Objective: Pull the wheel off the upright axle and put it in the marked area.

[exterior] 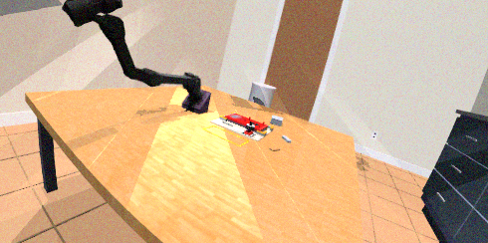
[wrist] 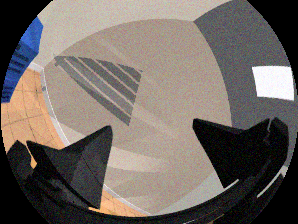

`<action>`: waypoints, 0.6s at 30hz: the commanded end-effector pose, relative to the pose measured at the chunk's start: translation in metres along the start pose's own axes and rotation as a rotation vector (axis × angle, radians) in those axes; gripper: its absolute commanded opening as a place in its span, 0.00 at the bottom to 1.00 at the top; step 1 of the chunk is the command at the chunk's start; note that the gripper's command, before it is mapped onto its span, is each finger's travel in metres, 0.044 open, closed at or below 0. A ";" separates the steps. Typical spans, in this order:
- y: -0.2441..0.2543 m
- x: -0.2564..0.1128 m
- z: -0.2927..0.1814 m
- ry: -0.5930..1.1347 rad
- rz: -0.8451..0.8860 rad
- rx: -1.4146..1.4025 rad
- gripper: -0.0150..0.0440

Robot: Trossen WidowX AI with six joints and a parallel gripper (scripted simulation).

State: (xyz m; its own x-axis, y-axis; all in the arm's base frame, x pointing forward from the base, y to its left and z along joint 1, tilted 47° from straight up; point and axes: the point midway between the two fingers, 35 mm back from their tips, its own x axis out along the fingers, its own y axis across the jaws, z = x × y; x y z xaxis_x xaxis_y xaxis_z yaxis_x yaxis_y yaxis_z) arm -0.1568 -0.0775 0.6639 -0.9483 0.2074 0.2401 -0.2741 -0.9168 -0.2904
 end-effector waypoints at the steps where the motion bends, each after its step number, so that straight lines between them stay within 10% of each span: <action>1: -0.001 0.000 0.000 -0.001 -0.003 0.002 0.89; 4: -0.019 0.003 -0.001 -0.015 -0.047 0.032 0.76; 18: -0.207 -0.021 -0.044 -0.131 -0.573 0.293 0.76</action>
State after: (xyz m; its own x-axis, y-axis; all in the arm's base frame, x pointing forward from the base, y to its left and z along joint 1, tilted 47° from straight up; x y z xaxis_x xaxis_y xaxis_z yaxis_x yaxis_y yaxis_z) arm -0.1139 0.0729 0.6840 -0.7385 0.5486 0.3919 -0.5754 -0.8158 0.0578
